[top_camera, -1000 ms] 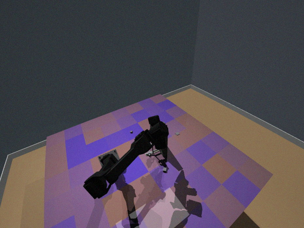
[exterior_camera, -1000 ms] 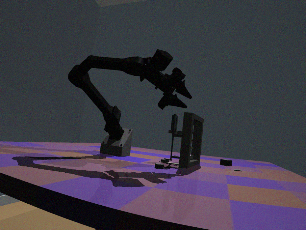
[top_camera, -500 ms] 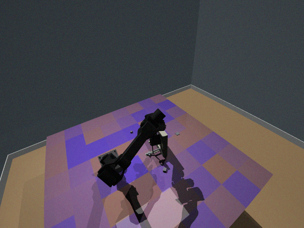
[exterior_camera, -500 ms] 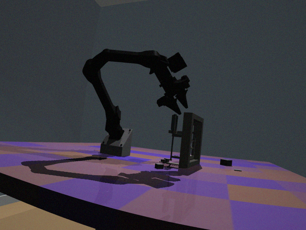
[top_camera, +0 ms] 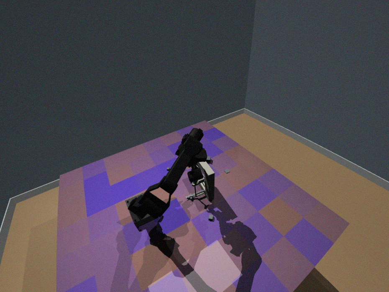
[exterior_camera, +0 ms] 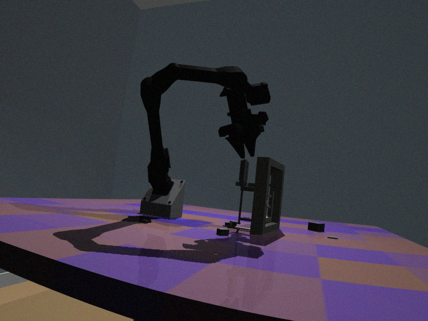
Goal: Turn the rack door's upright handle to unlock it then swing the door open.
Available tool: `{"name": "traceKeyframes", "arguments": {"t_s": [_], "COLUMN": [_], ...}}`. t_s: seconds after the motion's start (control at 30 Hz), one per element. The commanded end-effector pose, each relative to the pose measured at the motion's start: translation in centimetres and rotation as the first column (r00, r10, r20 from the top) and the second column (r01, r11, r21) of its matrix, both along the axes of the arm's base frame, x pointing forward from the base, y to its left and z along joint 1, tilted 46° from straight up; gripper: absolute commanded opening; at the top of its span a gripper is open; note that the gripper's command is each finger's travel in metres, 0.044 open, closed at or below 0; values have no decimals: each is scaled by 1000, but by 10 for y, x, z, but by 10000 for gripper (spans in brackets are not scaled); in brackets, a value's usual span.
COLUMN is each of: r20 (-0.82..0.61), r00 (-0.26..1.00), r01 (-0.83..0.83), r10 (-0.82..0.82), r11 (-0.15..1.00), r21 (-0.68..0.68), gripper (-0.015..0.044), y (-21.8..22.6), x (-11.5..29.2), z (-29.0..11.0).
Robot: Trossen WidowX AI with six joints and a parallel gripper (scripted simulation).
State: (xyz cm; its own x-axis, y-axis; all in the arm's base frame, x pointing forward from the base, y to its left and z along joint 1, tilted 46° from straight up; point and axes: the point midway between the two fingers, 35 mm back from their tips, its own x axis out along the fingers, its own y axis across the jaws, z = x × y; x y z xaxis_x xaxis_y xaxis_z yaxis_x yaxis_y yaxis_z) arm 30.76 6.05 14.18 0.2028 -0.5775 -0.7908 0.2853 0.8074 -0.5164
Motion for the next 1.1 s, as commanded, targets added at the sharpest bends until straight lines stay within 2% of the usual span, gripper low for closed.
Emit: {"name": "traceKeyframes", "arguments": {"t_s": [0.0, 0.2, 1.07], "r20": [-47, -95, -193], "r00": [999, 995, 981], "r01": [-3, -22, -5], "r10": [-2, 2, -35], "r11": [995, 978, 979], "r21": [-104, -210, -202], "gripper": [284, 284, 284], "y": [6, 11, -14], "x": [-2, -5, -1], "z": [4, 8, -16]}}
